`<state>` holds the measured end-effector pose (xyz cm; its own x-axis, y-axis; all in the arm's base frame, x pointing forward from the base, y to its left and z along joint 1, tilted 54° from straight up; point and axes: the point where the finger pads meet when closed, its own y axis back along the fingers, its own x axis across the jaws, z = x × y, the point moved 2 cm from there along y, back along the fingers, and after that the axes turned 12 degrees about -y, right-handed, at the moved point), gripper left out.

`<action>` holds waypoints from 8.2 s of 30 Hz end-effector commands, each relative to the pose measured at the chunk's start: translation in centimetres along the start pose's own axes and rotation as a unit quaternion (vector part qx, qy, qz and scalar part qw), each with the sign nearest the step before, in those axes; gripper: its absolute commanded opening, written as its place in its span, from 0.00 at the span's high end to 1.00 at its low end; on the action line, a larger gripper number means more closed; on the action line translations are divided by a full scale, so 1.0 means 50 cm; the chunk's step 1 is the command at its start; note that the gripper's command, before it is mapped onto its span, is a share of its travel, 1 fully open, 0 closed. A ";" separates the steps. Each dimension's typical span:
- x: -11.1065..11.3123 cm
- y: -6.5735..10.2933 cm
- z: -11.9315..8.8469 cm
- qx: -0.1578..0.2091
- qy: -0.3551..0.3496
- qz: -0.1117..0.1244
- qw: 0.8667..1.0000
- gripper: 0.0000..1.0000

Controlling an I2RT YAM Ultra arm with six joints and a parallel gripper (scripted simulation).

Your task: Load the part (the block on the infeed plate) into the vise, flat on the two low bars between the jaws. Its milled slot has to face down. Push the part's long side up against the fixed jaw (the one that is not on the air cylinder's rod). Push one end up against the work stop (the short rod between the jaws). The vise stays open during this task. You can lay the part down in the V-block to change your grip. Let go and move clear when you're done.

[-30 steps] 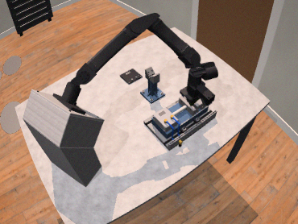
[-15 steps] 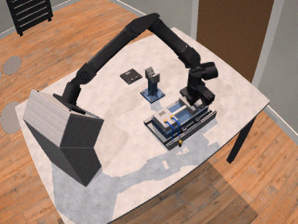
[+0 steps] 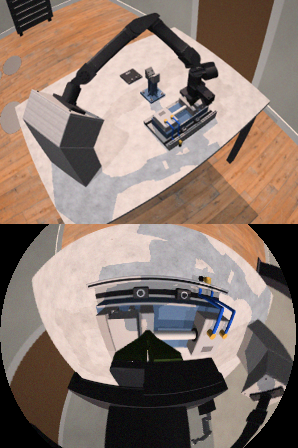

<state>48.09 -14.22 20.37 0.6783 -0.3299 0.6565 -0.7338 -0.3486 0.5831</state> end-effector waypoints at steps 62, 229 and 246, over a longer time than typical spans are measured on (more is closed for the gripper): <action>0.038 0.019 0.007 -0.012 0.000 0.012 1.000 1.00; 0.028 0.160 -0.007 -0.012 0.013 0.021 1.000 1.00; 0.027 0.138 0.019 -0.009 0.095 0.008 0.995 1.00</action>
<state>44.16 -15.92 23.76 0.6794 -0.2548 0.6881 -0.7275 -0.3563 0.5864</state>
